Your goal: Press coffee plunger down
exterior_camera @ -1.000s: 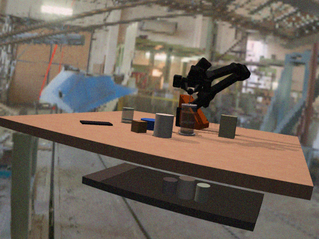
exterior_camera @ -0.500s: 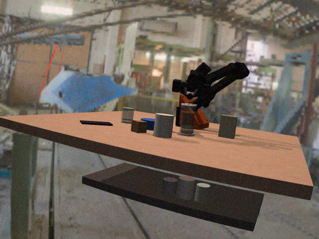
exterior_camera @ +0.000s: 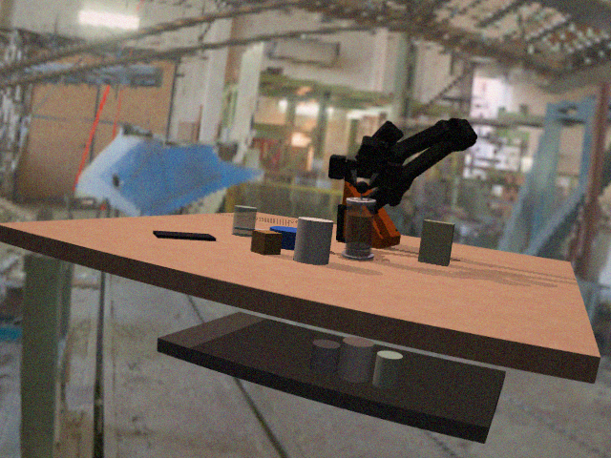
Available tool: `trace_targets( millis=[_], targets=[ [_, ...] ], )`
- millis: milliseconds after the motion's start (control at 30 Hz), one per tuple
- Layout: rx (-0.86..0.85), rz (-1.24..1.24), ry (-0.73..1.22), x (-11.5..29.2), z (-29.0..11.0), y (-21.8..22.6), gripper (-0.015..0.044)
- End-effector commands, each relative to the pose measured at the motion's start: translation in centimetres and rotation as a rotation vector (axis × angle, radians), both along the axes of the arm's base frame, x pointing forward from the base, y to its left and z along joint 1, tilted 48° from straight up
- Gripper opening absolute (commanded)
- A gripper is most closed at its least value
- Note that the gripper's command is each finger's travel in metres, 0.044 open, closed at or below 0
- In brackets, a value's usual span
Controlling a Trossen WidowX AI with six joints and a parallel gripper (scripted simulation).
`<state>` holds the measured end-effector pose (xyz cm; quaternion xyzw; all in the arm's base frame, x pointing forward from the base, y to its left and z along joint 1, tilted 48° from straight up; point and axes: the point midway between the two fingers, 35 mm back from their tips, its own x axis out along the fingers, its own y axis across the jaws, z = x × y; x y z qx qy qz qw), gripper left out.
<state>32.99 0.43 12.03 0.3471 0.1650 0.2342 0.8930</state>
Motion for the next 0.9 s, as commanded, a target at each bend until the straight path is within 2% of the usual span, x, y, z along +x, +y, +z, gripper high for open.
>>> trace_targets(
  millis=[0, 633, 867],
  targets=[
    [0.011, 0.013, 0.014, -0.01, -0.28, 0.3, 0.0126],
    [0.004, 0.002, 0.003, 0.14, -0.05, -0.04, 0.0126],
    [0.004, 0.002, 0.003, 0.14, -0.05, -0.04, 0.0309]
  ],
)
